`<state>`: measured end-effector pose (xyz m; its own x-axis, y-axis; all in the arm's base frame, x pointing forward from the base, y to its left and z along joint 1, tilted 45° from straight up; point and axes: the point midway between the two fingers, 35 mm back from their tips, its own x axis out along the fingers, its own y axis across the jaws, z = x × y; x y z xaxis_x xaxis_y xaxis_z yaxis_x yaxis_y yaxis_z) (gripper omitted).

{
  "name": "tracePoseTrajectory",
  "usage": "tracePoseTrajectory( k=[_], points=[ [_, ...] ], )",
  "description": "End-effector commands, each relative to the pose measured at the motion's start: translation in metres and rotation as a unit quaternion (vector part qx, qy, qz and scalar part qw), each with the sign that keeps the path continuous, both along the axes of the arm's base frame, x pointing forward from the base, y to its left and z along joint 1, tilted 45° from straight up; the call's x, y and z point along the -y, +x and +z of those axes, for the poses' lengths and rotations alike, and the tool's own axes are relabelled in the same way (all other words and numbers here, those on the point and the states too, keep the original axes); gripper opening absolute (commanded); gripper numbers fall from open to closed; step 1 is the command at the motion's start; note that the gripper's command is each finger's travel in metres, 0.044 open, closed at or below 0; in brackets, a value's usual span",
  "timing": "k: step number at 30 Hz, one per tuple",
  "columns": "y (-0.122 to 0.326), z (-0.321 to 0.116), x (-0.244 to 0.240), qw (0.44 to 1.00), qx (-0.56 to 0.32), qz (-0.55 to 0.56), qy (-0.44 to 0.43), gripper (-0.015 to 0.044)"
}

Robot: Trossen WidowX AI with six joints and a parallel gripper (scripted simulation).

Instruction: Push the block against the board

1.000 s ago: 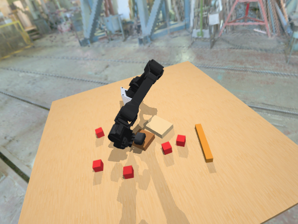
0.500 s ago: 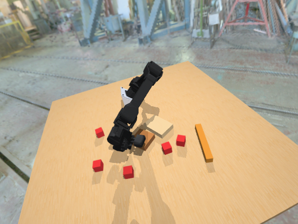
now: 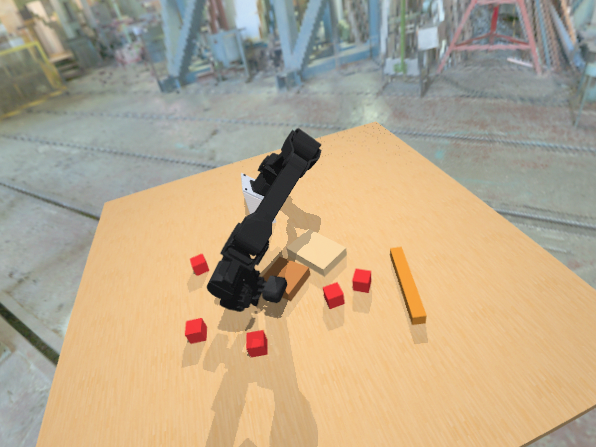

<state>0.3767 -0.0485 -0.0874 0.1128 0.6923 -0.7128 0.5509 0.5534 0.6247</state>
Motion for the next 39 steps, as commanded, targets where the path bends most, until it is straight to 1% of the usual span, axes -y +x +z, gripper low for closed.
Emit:
tracePoseTrajectory(
  k=[1, 4, 6, 9, 16, 27, 39],
  points=[
    [0.002, -0.007, 0.001, 1.0, -0.004, 0.002, 0.004, 0.0],
    [0.005, -0.008, 0.003, 1.0, -0.004, 0.002, 0.003, 0.0],
    [0.004, 0.005, 0.011, 1.0, -0.001, 0.0, 0.0, 0.0],
    [0.0, 0.031, 0.037, 1.0, -0.004, 0.002, 0.002, 0.0],
    [0.0, 0.035, 0.038, 1.0, 0.003, 0.01, 0.001, 0.0],
    [0.01, 0.059, 0.016, 0.981, 0.13, 0.14, -0.02, 0.0],
    [0.018, 0.086, -0.01, 0.922, 0.267, 0.279, -0.041, 0.0]
  ],
)
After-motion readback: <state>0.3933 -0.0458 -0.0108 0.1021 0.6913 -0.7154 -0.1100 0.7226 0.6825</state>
